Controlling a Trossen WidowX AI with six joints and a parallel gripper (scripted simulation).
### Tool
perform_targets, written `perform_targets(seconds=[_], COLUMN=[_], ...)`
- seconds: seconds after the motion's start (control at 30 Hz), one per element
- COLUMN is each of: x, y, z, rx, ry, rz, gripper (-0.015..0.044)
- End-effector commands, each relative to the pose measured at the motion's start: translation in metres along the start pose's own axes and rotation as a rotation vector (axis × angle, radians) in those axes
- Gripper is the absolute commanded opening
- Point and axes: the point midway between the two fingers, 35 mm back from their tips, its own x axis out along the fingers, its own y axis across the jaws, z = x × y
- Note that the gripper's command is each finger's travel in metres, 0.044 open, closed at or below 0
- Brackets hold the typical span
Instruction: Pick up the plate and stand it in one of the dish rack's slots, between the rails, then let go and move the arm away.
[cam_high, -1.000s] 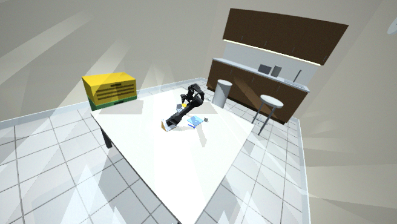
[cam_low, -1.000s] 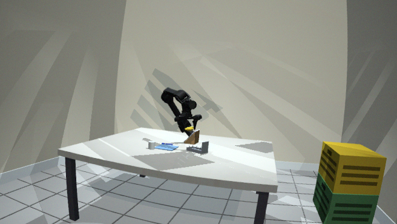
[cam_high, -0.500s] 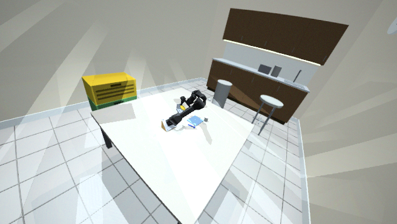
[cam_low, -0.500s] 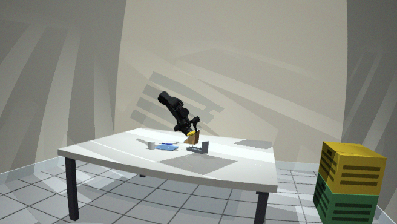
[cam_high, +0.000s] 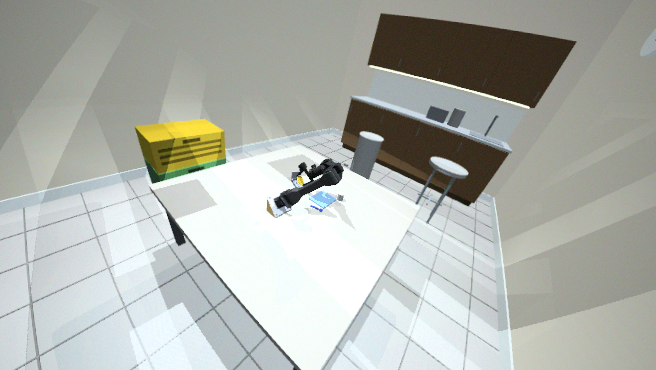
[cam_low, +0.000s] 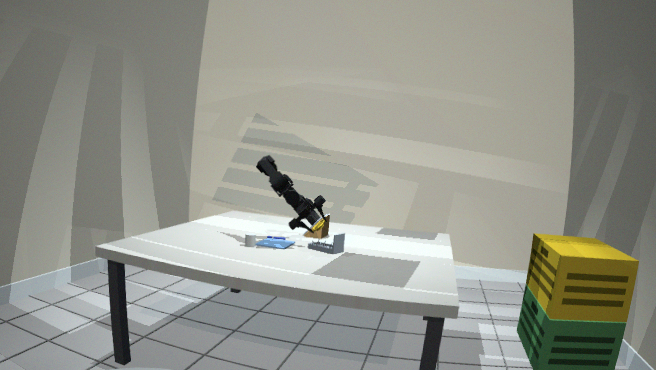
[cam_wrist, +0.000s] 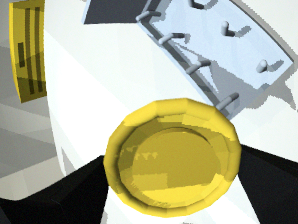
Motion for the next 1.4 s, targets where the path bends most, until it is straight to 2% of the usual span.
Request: perform_targets(seconds=[0.0, 0.7, 1.37], x=[0.004, 0.017, 0.015], y=[-0.003, -0.021, -0.039], z=[0.000, 0.001, -0.004], rx=[-0.067, -0.484, -0.871], ry=[-0.031, -0.354, -0.783], rz=[0.059, 0.283, 0.229], gripper=[0.0000, 0.0000, 0.0000])
